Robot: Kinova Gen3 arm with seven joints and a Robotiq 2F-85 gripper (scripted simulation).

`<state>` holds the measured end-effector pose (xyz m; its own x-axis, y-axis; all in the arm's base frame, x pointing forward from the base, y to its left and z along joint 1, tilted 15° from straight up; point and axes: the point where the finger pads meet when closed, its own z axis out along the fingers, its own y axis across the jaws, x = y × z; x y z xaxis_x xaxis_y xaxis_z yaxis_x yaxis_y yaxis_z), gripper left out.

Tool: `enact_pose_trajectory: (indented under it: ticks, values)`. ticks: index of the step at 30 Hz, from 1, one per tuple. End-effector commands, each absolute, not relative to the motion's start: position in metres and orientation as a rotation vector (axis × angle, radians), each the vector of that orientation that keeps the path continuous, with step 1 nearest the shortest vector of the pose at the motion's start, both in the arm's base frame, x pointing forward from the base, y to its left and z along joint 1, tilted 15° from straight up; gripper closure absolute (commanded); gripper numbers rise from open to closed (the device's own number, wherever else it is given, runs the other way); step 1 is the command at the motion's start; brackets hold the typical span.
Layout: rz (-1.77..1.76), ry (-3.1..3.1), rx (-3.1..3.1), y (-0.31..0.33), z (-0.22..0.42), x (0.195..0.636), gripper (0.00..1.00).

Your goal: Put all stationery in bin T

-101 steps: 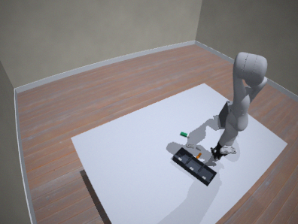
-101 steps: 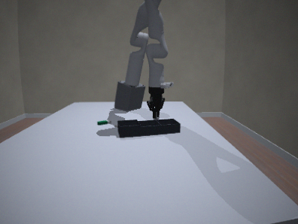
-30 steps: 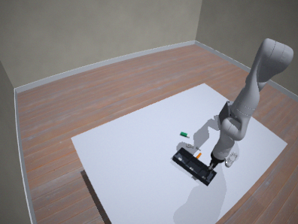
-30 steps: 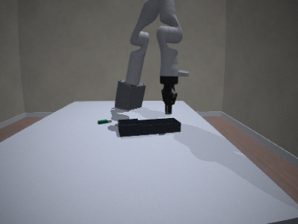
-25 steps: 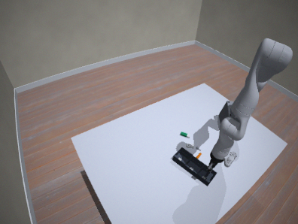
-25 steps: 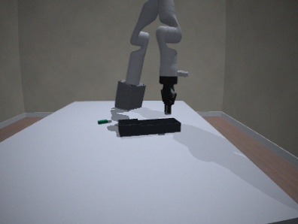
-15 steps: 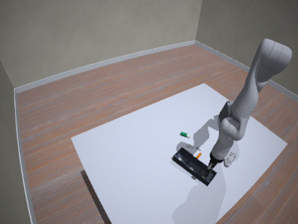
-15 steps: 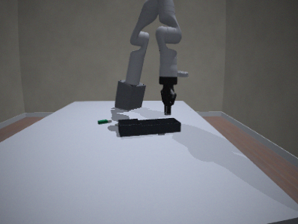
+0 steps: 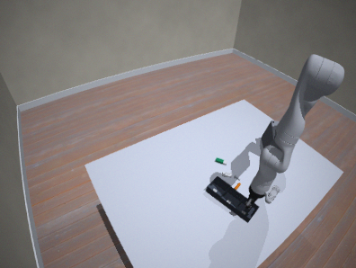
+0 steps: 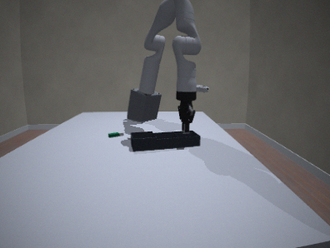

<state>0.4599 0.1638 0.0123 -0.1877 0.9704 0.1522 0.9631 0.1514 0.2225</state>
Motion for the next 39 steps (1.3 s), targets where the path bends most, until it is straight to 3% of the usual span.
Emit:
enact_pose_trajectory:
  ticks: [1, 24, 25, 39]
  values:
    - [0.415, 2.367, 1.988, 0.165, 0.005, 0.459, 0.9]
    - [0.415, 2.367, 1.988, 0.169, -0.012, 0.462, 0.9]
    - [0.415, 2.367, 1.988, 0.169, -0.012, 0.462, 0.7]
    - [0.415, 2.367, 1.988, 0.169, -0.012, 0.462, 0.7]
